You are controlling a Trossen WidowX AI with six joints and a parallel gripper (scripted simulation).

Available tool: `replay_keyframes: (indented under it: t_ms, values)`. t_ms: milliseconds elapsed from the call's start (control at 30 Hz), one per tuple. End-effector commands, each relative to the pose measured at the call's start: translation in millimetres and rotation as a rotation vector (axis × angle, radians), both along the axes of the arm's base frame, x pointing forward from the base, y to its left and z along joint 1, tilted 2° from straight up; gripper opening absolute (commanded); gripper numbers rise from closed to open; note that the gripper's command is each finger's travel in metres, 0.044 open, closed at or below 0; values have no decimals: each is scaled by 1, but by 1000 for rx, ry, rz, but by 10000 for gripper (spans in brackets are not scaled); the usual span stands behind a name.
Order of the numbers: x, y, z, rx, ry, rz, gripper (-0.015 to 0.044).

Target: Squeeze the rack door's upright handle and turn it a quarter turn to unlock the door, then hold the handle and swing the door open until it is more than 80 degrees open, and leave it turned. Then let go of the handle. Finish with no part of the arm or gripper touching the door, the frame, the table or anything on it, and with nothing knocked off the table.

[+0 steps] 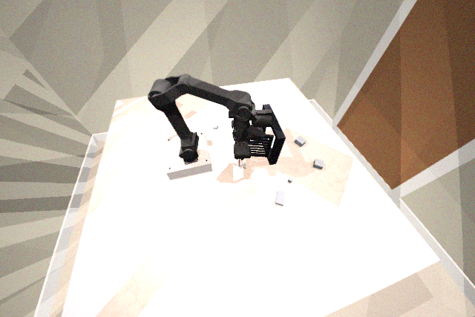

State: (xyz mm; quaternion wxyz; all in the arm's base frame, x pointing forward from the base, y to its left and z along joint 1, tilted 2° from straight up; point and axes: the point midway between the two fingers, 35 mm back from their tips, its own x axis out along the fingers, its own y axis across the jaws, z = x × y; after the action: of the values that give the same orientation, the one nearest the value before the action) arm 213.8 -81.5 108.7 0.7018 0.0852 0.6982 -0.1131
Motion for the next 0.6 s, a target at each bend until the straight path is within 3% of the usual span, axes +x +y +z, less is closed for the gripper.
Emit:
replay_keyframes:
  t_ms: [0, 567]
  values:
    - [1, -8, 0, 0, 0, 77, 24]
    - [2, -40, 2, -4, 9, 282, 24]
